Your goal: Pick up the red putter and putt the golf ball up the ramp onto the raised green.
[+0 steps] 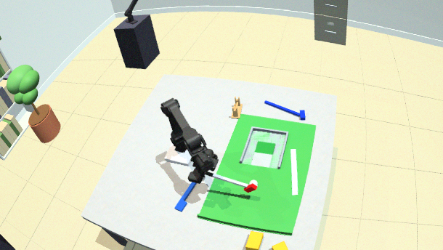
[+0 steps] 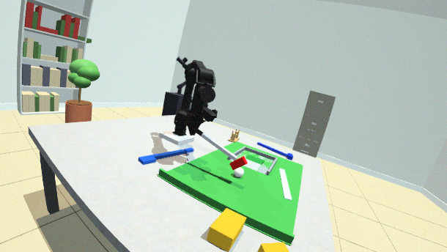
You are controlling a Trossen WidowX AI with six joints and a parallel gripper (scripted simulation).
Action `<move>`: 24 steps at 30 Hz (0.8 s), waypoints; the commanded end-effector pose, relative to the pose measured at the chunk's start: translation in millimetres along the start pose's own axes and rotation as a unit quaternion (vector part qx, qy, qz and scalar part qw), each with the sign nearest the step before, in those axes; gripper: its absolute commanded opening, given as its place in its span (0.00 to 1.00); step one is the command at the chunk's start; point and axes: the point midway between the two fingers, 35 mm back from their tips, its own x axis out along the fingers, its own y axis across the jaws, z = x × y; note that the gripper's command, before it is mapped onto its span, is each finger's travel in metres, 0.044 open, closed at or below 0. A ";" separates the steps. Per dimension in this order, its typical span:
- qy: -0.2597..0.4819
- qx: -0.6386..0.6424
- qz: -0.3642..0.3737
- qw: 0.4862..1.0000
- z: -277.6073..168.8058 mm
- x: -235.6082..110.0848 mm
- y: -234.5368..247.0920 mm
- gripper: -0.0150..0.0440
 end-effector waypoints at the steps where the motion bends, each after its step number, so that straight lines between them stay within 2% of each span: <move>1: 0.003 0.002 0.002 1.000 -1.7 17.5 1.2 0.25; 24: 0.003 0.002 0.002 1.000 -2.1 49.0 1.6 0.25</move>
